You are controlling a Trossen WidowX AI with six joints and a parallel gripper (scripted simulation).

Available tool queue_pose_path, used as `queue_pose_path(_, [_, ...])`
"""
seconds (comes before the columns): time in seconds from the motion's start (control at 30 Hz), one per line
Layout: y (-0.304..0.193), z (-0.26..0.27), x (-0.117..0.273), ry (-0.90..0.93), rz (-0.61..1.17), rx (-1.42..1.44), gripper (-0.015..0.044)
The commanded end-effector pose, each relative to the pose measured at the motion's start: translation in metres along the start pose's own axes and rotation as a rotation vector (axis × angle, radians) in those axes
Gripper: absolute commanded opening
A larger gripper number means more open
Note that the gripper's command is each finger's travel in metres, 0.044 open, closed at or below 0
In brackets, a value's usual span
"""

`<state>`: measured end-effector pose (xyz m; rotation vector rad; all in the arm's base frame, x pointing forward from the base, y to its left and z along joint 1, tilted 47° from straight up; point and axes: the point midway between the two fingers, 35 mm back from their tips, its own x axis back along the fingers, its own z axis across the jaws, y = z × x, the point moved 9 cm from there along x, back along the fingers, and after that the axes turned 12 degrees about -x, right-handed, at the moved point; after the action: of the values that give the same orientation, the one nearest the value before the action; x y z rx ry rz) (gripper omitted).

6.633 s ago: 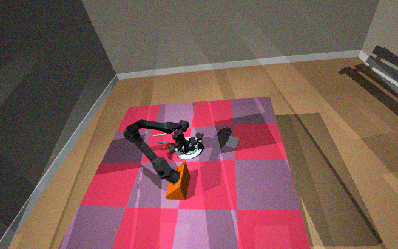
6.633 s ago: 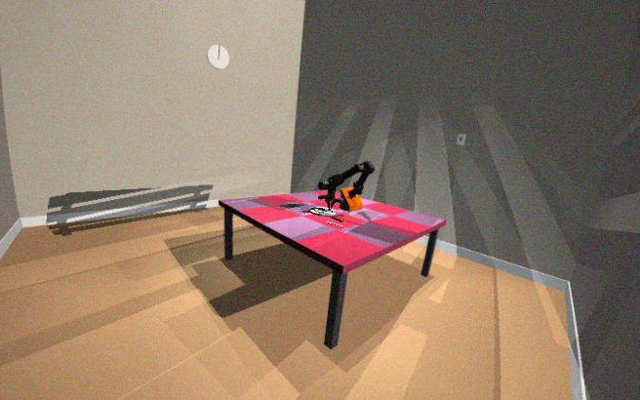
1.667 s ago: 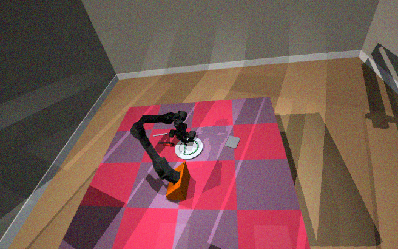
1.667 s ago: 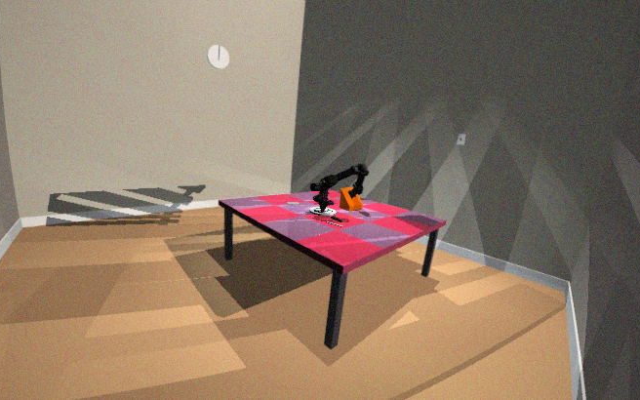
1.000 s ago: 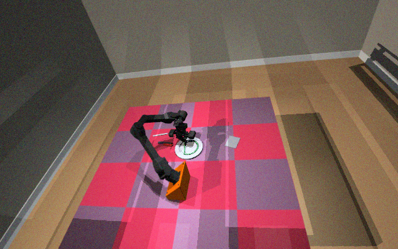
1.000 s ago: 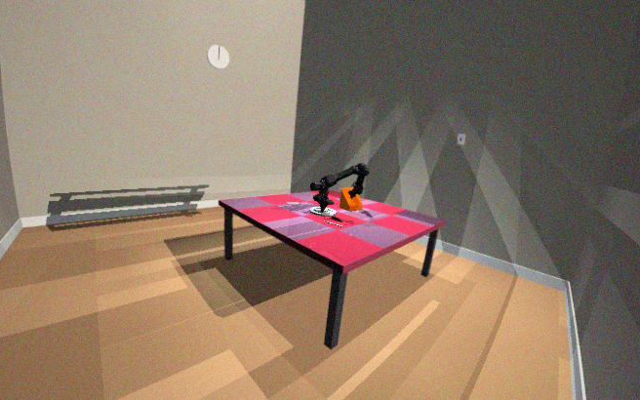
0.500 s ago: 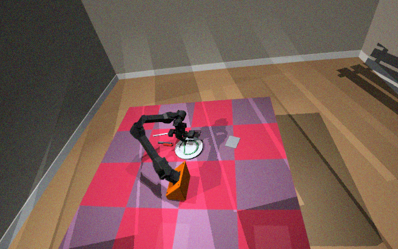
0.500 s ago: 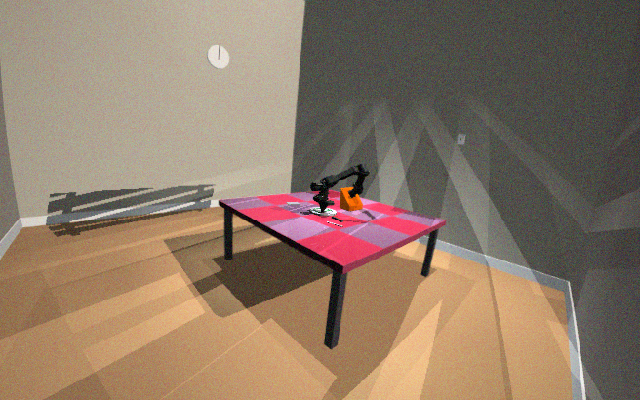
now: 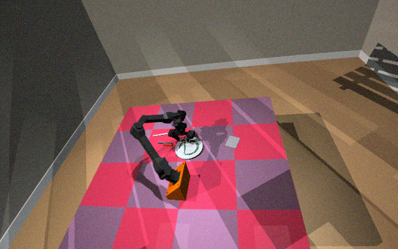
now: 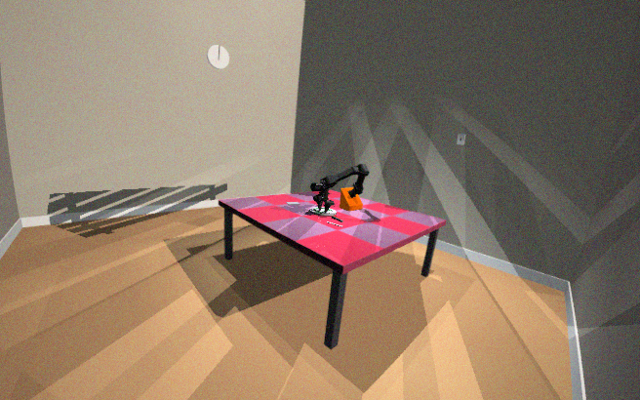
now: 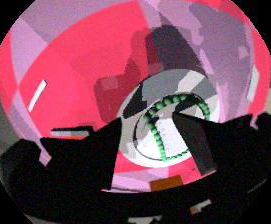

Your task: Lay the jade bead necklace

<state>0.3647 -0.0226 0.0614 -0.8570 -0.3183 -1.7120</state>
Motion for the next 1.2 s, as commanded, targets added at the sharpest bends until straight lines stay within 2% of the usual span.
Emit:
queue_pose_path(0.0, [0.0, 0.0, 0.004, 0.004, -0.002, -0.001, 0.042])
queue_pose_path(0.03, [0.0, 0.0, 0.001, 0.0, 0.001, -0.001, 0.044])
queue_pose_path(0.67, [-0.001, -0.001, 0.004, 0.004, -0.002, -0.001, 0.044])
queue_pose_path(0.77, [-0.009, -0.007, 0.009, 0.002, -0.002, 0.072, 0.0361])
queue_pose_path(1.07, [-0.067, -0.044, 0.031, -0.002, 0.0, 0.521, 0.0125])
queue_pose_path(1.17, [-0.087, -0.054, 0.035, 0.0, 0.002, 0.662, 0.012])
